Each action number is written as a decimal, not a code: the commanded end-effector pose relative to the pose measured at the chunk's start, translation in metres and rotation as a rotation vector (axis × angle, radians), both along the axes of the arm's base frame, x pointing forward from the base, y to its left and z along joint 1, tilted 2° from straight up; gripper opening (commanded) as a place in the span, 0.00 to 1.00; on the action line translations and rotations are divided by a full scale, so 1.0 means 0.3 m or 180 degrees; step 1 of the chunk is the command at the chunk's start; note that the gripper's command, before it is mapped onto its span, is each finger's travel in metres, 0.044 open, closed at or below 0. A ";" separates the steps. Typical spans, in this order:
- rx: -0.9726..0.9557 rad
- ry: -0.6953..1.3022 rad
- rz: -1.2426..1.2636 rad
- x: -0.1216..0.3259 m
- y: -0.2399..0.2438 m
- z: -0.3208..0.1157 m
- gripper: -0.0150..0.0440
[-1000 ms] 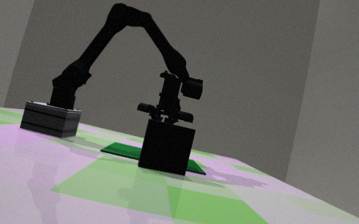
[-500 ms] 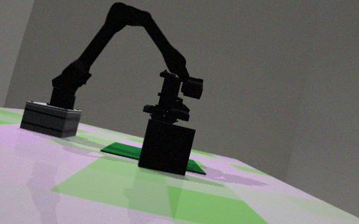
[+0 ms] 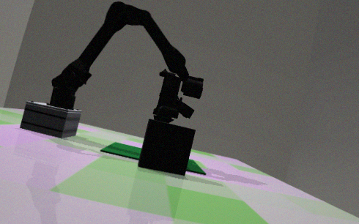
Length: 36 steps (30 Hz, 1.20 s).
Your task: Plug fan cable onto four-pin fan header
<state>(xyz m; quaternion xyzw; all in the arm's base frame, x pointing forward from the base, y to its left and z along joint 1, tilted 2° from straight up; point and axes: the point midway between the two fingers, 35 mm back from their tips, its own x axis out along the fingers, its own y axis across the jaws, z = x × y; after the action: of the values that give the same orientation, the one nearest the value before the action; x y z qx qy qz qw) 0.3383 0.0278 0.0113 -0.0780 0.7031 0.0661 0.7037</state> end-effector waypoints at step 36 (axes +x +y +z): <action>-0.0008 -0.0013 -0.1276 -0.038 -0.026 -0.001 0.25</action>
<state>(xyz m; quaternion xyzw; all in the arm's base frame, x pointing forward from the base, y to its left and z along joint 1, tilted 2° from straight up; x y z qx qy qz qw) 0.3298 0.0204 0.0127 0.0640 0.7015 -0.0751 0.7058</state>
